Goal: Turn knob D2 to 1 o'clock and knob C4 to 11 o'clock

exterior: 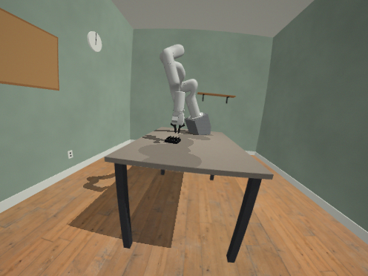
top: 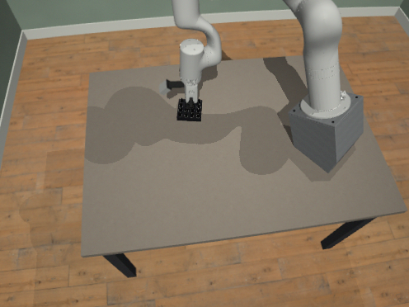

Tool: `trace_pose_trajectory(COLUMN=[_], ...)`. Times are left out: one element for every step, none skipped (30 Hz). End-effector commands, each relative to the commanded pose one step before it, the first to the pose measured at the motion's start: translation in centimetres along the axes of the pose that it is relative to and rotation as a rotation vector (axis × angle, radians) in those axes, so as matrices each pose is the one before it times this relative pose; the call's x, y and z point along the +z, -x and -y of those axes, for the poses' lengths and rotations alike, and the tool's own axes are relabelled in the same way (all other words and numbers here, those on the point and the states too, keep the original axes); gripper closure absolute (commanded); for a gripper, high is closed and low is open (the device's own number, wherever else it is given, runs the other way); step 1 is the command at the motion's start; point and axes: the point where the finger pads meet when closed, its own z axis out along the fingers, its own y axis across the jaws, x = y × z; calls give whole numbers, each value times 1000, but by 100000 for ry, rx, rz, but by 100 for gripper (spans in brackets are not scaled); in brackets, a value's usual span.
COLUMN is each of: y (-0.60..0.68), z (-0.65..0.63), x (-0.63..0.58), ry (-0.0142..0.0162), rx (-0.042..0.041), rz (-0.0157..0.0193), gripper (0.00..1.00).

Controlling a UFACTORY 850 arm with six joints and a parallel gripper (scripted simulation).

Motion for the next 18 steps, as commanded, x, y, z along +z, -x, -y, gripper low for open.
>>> trace_pose_trajectory(y=[-257,-41,0,0,-93,-53,-24,-31,-41,-44,-43,-43,-42,-43,-42,-42,-42,-42], z=[60,9,0,0,18,7,2,2,2,1,0,-1,-3,-4,-5,-6,-7,-9], x=[-107,-16,0,0,-35,-20,-9,-12,-15,-16,-16,-16,-16,-16,-16,-16,-16,-16], ry=[410,-8,0,0,-19,-11,-5,-7,-9,-9,-9,-9,-9,-9,-9,-9,-9,-9], rx=[-15176,-3120,0,0,-6921,-3921,-1746,-2306,-2980,-3191,-3119,-3122,-3086,-3118,-3091,-3117,-3090,-3118], rz=[3414,-2,0,0,-7,-5,-2,-3,-5,-5,-6,-6,-6,-7,-7,-8,-8,-9], gripper=[81,81,81,81,81,81,81,81,81,81,81,81,81,81,81,81,81,81])
